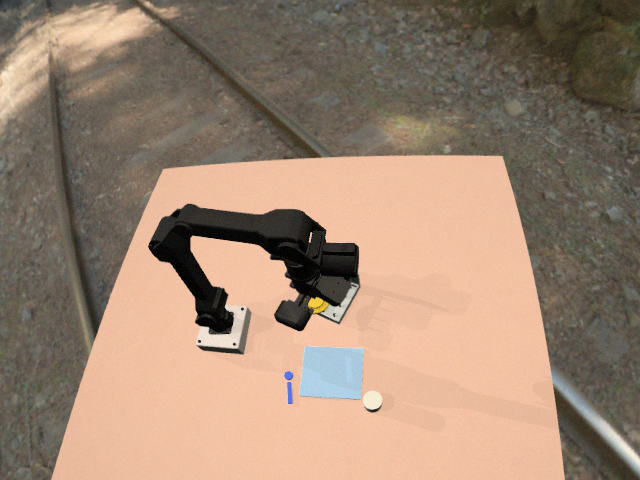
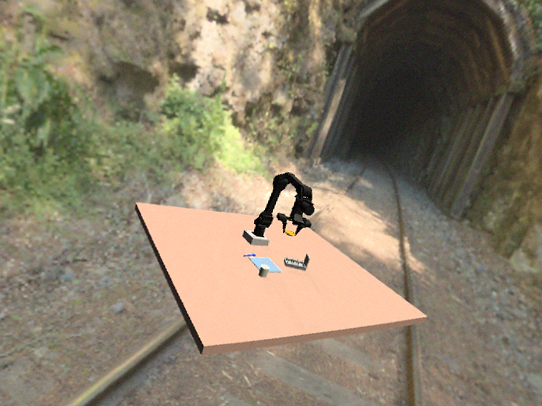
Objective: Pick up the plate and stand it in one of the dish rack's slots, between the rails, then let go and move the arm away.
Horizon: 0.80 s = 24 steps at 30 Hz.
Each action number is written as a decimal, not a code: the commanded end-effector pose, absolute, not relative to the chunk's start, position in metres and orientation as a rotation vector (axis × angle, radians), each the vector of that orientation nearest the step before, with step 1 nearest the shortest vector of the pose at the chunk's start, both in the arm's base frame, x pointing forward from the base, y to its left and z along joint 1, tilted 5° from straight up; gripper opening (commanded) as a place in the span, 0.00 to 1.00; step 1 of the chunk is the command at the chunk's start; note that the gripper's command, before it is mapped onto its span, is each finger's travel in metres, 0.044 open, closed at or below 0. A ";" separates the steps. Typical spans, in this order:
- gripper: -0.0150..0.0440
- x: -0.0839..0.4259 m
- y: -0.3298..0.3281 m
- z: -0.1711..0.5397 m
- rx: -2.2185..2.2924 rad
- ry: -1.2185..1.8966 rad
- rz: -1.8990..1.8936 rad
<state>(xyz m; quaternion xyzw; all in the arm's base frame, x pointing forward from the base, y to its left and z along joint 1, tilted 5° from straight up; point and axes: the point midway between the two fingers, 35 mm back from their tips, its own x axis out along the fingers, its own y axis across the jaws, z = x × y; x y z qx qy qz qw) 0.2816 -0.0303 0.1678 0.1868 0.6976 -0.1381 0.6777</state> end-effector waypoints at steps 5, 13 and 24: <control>0.25 0.276 -0.021 0.168 0.464 1.555 -0.352; 0.25 0.295 -0.017 0.148 0.499 1.516 -0.259; 0.25 0.334 -0.011 0.108 0.548 1.397 -0.039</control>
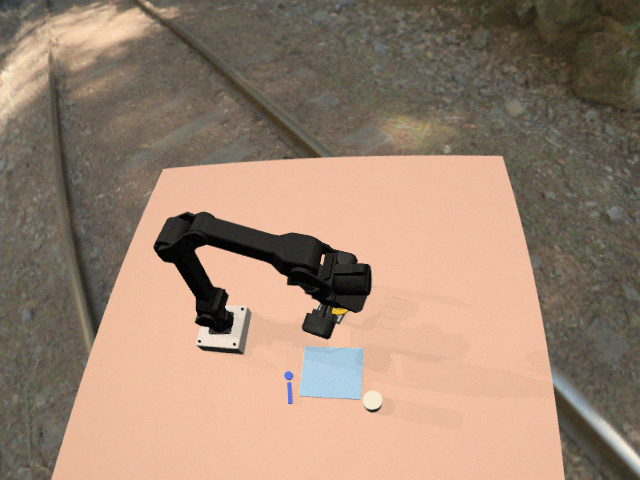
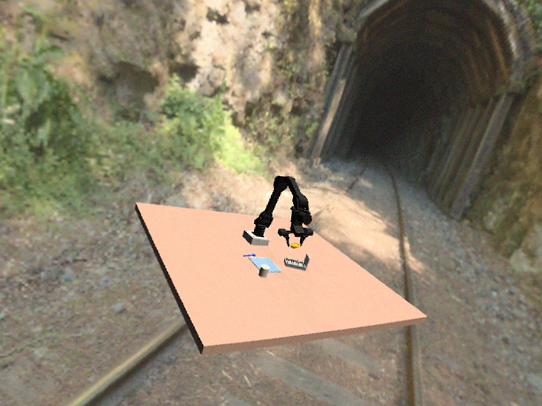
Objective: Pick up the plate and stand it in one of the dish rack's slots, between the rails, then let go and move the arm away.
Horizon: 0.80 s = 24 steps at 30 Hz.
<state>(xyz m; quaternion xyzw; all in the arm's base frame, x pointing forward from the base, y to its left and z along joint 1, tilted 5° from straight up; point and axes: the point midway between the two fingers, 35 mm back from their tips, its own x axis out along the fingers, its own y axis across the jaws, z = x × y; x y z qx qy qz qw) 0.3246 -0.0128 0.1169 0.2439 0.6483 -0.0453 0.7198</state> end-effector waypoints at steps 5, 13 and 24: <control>0.25 0.344 -0.011 0.095 0.563 1.347 0.030; 0.25 0.360 -0.011 0.075 0.576 1.250 0.155; 0.25 0.376 -0.008 0.048 0.556 1.060 0.370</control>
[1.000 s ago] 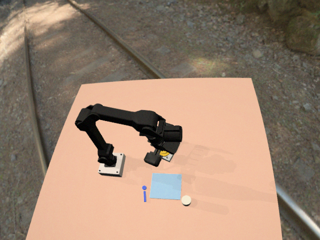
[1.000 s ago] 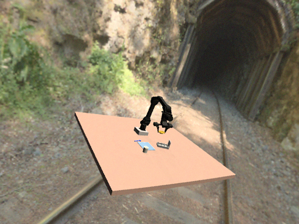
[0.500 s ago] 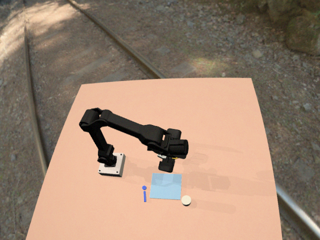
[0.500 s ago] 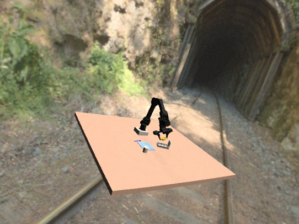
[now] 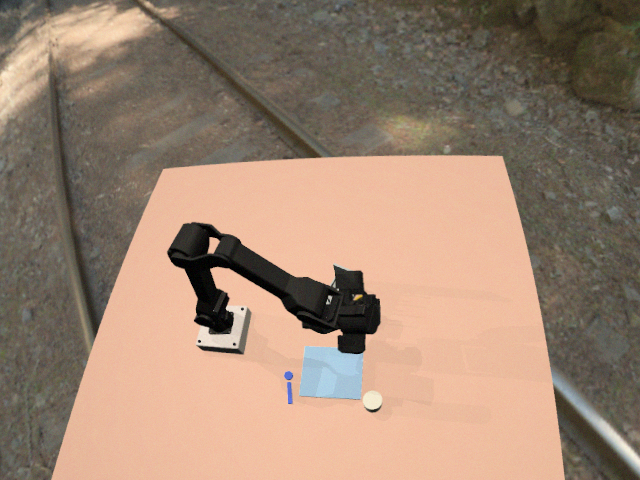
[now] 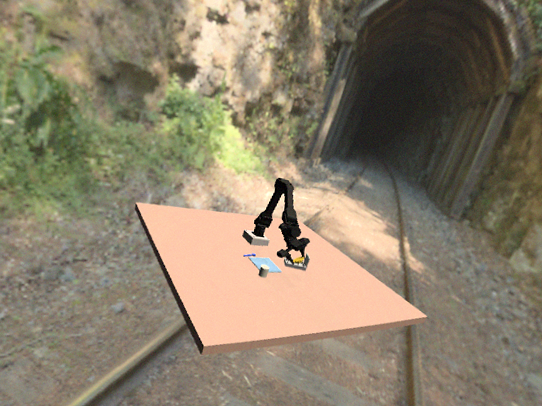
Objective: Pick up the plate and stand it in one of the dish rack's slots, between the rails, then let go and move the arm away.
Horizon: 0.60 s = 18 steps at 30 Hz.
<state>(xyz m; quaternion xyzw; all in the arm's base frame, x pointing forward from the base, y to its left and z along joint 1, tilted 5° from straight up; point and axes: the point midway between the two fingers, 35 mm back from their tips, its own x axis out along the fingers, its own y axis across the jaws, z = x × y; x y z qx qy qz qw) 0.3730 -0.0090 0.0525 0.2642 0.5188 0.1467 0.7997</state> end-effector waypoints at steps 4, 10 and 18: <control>0.25 0.377 -0.007 0.040 0.539 0.986 0.443; 0.25 0.376 -0.007 0.030 0.507 0.869 0.547; 0.25 0.367 -0.006 0.020 0.448 0.706 0.674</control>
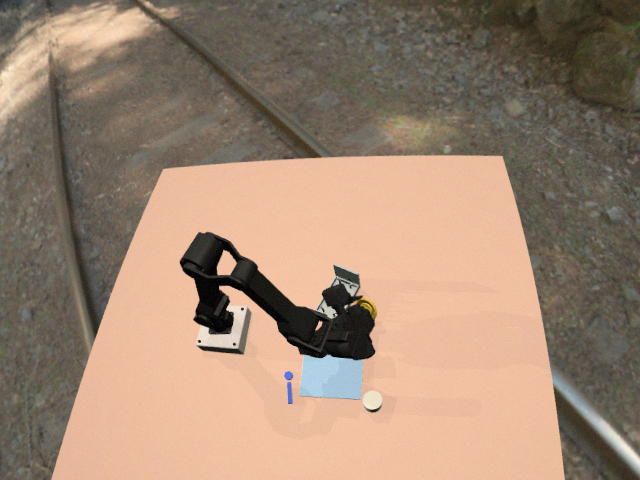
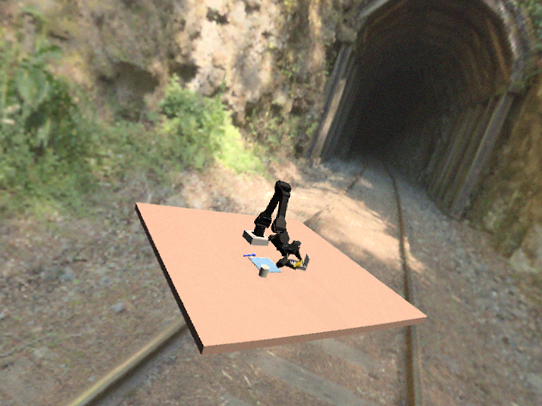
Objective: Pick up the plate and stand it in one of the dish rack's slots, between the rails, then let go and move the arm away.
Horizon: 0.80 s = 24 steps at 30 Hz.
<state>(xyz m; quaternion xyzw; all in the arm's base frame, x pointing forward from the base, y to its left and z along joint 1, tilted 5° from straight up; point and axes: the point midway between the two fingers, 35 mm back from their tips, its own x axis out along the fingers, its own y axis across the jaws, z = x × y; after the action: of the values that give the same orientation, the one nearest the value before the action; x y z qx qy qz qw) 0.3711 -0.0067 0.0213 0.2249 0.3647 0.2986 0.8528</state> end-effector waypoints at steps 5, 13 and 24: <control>0.25 0.358 -0.005 0.016 0.403 0.600 0.747; 0.25 0.337 -0.003 0.015 0.315 0.424 0.852; 0.25 0.299 0.004 0.019 0.172 0.176 0.975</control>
<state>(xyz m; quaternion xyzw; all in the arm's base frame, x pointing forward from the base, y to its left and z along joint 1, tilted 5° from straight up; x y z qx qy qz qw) 0.3101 0.0016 0.0167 0.1015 0.1158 0.4526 0.8783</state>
